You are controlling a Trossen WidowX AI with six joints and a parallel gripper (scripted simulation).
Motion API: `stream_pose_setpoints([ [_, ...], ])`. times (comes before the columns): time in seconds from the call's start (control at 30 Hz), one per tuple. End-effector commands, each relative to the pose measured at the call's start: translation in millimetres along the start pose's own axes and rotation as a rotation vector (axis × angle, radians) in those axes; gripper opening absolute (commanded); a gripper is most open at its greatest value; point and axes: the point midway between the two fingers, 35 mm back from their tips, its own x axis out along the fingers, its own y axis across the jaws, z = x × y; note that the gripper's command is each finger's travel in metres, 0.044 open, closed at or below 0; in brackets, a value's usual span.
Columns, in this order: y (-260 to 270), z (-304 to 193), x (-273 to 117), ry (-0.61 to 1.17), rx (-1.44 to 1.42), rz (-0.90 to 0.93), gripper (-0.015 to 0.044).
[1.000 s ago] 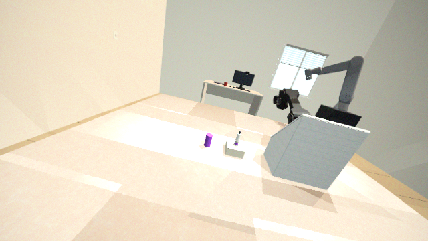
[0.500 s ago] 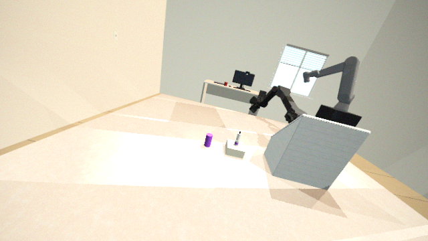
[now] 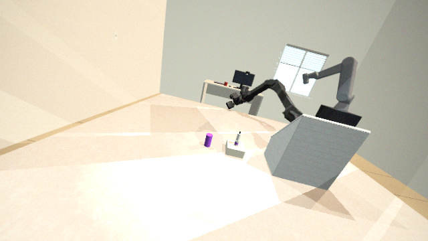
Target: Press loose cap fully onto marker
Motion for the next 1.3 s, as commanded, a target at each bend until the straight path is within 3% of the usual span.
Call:
stream_pose_setpoints([
  [0.0,57.4,12.3,-15.9,0.030,0.081,0.136,0.0237],
  [0.33,211.1,38.9,-89.5,0.177,0.296,0.477,0.0237],
  [0.6,281.9,46.5,-148.3,0.293,0.362,0.639,0.0237],
  [0.97,387.0,32.5,-297.5,0.615,0.348,0.840,0.0237],
  [1.27,420.5,0.3,-432.7,0.838,0.194,0.866,0.0237],
])
